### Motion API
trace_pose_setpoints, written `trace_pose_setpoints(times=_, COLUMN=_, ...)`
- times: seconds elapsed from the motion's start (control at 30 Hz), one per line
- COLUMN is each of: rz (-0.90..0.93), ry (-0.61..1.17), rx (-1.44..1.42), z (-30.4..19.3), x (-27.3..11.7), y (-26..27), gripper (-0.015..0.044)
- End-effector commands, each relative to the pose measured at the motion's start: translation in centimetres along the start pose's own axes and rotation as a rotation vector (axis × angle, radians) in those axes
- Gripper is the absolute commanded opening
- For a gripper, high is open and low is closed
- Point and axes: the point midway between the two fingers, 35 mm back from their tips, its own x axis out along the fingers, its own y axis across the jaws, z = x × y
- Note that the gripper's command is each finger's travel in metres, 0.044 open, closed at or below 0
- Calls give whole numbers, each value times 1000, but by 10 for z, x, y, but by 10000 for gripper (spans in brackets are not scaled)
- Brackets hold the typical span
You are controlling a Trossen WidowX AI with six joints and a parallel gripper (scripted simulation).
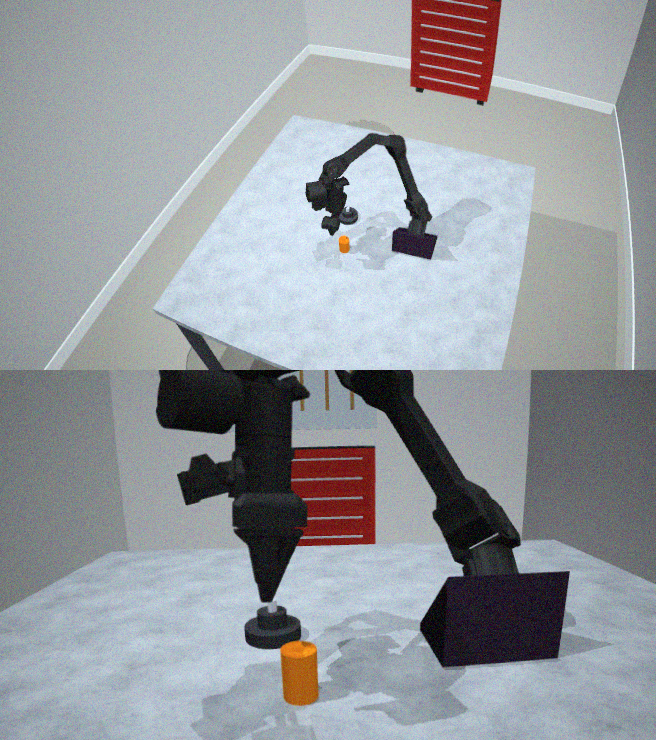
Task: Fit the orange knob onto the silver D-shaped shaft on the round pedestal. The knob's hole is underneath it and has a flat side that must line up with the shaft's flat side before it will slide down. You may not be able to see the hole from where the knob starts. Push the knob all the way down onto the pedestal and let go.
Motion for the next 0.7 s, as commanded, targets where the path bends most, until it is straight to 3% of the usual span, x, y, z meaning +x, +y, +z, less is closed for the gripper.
trace_pose_setpoints(times=0.0, rz=-114, ry=67, rx=74, z=-34, x=3, y=8, gripper=440)
trace_pose_setpoints(times=0.23, rz=-115, ry=67, rx=74, z=-33, x=5, y=7, gripper=440)
trace_pose_setpoints(times=0.37, rz=-116, ry=66, rx=75, z=-36, x=36, y=3, gripper=440)
trace_pose_setpoints(times=0.67, rz=-116, ry=66, rx=75, z=-36, x=52, y=-1, gripper=440)
